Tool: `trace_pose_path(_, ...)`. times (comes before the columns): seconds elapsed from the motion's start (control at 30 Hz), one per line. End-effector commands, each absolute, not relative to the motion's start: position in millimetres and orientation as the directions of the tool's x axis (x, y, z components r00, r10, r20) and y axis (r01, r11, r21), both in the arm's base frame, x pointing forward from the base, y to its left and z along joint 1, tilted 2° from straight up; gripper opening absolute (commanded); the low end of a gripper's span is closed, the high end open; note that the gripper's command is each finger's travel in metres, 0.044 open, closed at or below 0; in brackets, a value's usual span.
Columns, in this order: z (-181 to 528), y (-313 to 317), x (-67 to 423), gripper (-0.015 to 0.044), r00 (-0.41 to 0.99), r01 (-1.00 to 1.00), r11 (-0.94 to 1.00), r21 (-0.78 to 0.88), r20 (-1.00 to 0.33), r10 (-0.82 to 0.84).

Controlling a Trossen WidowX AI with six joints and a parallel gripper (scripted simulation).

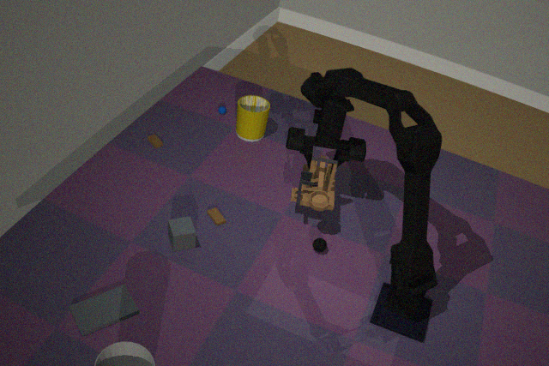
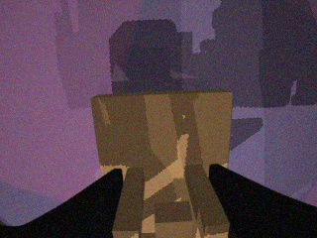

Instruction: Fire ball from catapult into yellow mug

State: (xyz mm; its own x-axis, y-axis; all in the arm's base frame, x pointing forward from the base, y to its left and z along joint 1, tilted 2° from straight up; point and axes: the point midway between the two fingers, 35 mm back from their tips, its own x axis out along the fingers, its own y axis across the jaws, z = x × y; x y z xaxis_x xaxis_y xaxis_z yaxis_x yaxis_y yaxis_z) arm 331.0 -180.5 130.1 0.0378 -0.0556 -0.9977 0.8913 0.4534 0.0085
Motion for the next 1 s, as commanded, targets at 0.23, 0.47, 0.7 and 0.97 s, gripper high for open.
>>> trace_pose_path(0.23,135,-179,337,0.0000,0.052,0.675,0.738,-0.009,-0.997,-0.059)
trace_pose_path(0.47,134,-172,346,0.0000,0.052,0.483,0.875,-0.024,-0.997,-0.056)
trace_pose_path(0.7,134,-167,351,0.0000,0.053,0.439,0.898,-0.027,-0.997,-0.056)
trace_pose_path(0.97,124,-168,352,0.0000,0.053,0.439,0.898,-0.027,-0.997,-0.056)
